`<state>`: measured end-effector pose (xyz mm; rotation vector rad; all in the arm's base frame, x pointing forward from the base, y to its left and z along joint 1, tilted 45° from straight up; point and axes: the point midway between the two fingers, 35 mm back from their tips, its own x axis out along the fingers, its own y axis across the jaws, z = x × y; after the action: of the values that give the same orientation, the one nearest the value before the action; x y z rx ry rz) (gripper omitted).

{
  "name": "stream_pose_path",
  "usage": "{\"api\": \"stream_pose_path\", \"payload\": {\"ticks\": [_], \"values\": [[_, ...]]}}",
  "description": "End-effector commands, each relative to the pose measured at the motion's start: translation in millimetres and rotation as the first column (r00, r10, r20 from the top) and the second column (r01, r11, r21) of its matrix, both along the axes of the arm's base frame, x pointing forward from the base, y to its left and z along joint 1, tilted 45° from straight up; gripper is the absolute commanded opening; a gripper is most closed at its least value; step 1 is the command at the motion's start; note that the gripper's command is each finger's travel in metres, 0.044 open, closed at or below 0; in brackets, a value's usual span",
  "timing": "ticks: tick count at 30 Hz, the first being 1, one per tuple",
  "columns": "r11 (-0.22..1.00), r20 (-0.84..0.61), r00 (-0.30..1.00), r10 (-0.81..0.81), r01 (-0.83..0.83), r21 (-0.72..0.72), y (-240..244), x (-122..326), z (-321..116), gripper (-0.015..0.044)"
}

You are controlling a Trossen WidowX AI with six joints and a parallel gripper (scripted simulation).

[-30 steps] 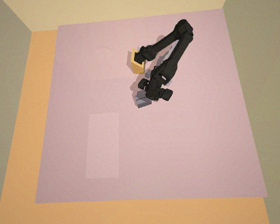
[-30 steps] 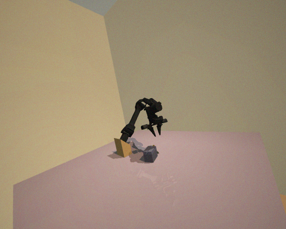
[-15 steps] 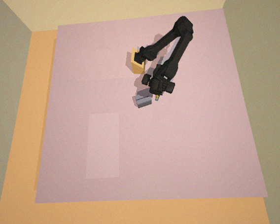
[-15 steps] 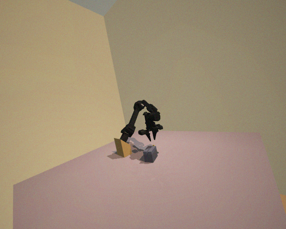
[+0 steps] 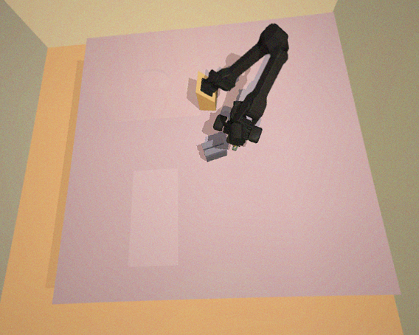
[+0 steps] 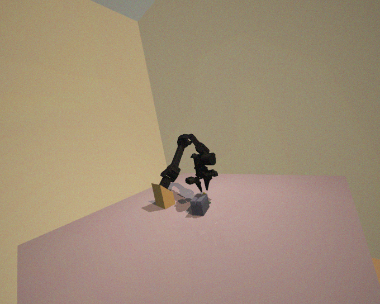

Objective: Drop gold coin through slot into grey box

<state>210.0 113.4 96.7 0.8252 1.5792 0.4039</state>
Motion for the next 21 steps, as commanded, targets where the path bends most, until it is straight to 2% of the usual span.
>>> {"api": "stream_pose_path", "payload": {"ticks": [1,21], "values": [[1.000,-0.007,1.000,-0.004,0.004,0.002,4,0,-4,0.0161],[1.000,-0.006,1.000,-0.003,0.003,0.003,26,0,-27,0.0161]]}}
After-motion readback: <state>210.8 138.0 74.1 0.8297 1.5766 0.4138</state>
